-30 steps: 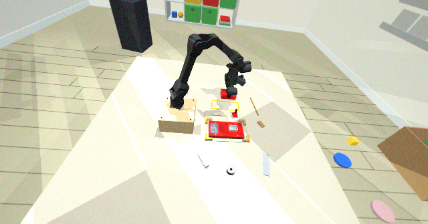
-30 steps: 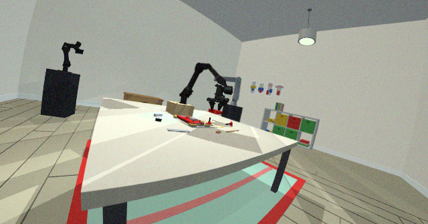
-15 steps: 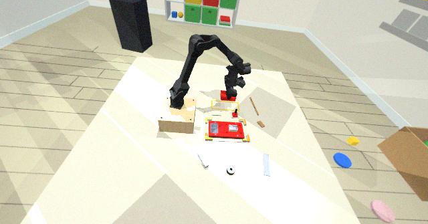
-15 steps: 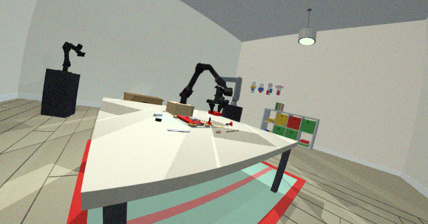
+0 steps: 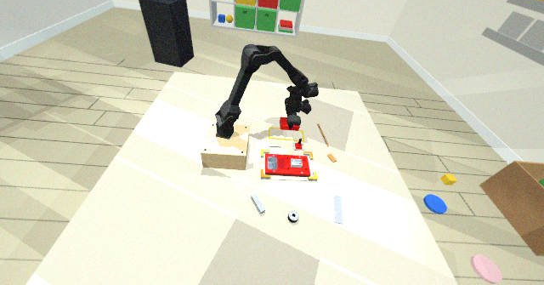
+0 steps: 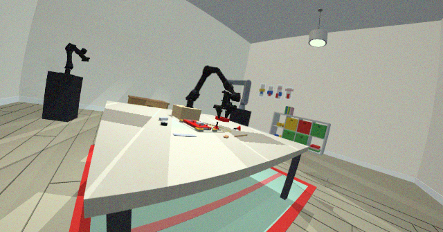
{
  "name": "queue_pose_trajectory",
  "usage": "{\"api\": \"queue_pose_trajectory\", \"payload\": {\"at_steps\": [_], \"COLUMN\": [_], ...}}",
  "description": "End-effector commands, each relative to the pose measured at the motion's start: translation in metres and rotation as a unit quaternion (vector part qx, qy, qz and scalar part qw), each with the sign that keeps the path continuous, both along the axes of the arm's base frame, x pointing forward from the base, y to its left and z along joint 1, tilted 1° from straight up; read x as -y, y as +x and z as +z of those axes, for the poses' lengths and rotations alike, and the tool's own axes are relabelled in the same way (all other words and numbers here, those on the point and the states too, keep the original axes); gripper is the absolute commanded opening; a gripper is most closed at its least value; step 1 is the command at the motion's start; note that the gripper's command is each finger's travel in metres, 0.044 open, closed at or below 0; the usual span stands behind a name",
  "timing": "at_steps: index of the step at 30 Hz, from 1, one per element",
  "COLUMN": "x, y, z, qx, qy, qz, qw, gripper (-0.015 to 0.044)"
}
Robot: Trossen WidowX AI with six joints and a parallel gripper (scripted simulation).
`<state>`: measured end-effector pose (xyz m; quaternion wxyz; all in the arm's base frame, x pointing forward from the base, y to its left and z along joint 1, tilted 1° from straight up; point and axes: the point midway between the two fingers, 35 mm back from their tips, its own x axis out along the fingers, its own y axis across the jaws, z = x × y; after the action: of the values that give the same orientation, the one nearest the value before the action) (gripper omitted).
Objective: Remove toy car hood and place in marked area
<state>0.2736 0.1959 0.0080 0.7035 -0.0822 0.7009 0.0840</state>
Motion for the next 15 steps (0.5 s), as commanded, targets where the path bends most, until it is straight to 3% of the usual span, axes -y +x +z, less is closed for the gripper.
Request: {"api": "queue_pose_trajectory", "payload": {"at_steps": [1,15], "x": [0.000,0.001], "y": [-0.001,-0.002], "z": [-0.005,-0.018], "qx": [-0.002,-0.002], "qy": [0.000,0.000], "qz": [-0.002,-0.002], "qw": [1.000,1.000], "gripper": [0.0000,0.0000]}}
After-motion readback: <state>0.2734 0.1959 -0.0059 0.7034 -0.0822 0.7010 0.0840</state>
